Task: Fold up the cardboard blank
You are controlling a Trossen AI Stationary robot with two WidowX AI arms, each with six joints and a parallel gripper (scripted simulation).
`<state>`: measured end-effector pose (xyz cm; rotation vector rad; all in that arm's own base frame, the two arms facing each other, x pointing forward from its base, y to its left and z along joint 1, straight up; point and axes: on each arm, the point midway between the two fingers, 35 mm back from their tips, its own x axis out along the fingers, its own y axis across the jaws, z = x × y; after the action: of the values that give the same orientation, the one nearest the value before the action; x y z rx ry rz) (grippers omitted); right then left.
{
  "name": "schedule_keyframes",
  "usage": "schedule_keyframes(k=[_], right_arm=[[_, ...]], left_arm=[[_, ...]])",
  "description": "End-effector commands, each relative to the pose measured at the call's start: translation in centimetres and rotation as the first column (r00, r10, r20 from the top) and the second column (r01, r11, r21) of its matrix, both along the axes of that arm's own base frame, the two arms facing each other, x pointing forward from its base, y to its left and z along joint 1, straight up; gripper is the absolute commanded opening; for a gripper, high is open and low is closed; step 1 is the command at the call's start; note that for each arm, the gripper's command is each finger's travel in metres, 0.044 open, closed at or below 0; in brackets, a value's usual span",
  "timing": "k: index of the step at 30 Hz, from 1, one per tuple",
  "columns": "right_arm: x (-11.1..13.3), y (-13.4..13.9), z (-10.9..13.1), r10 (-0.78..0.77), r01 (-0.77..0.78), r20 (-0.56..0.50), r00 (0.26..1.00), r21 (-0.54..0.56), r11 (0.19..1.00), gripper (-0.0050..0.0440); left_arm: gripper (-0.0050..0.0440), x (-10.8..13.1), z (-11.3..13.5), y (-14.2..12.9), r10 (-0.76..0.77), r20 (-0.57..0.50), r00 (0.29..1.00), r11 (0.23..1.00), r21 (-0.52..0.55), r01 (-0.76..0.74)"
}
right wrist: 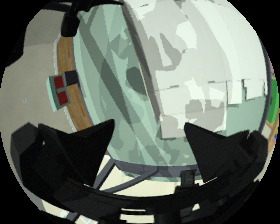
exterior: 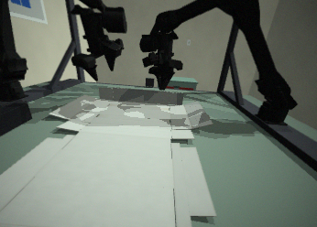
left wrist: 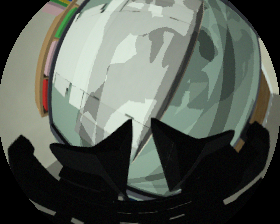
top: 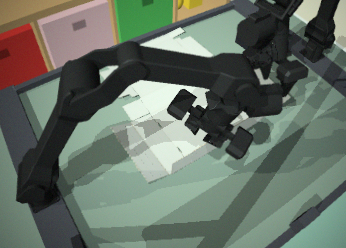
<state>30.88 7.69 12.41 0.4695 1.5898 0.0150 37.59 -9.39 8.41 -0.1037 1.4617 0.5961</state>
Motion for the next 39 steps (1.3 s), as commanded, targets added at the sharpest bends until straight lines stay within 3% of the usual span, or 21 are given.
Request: schedule_keyframes(k=[1,7,9,15,24,26,27,28,39], right_arm=[[-1.5,0.1,1.1,0.228,-0.227,0.092,0.969,-0.029,0.974,0.0435],[-3.1,0.1,1.4,0.483,-0.476,0.147,0.863,-0.084,0.876,0.0435],[-3.1,0.1,1.4,0.483,-0.476,0.147,0.863,-0.084,0.876,0.0435],[-5.0,0.0,1.7,0.742,-0.725,0.187,0.644,-0.159,0.67,0.0435],[-7.2,-0.2,1.8,0.941,-0.913,0.194,0.277,-0.251,0.321,0.0435],[-7.2,-0.2,1.8,0.941,-0.913,0.194,0.277,-0.251,0.321,0.0435],[-7.5,-0.3,1.9,0.965,-0.935,0.194,0.177,-0.271,0.226,0.0435],[-8.1,-0.3,1.9,0.974,-0.943,0.186,0.126,-0.282,0.176,0.0435],[-10.7,-0.8,1.8,0.917,-0.882,0.13,-0.376,-0.355,-0.311,0.0435]], left_arm=[[0.0103,0.3,1.1,0.8,0.08,0.056,0.995,0.996,-0.04,-0.077],[0.0103,0.3,0.7,1.6,0.176,0.071,0.982,0.983,-0.07,-0.171],[0.0103,0.3,0.7,1.6,0.176,0.071,0.982,0.983,-0.07,-0.171],[0.0103,0.4,0.2,2.5,0.285,0.084,0.955,0.955,-0.105,-0.276],[0.0103,0.4,-0.3,3.6,0.414,0.092,0.906,0.905,-0.148,-0.399],[0.0103,0.4,-0.3,3.6,0.414,0.092,0.906,0.905,-0.148,-0.399],[0.0103,0.4,-0.4,3.7,0.428,0.092,0.899,0.898,-0.153,-0.412],[0.0103,0.4,-0.5,4.0,0.459,0.093,0.883,0.882,-0.164,-0.442],[0.0103,0.3,-1.2,5.3,0.603,0.089,0.793,0.789,-0.215,-0.575]])
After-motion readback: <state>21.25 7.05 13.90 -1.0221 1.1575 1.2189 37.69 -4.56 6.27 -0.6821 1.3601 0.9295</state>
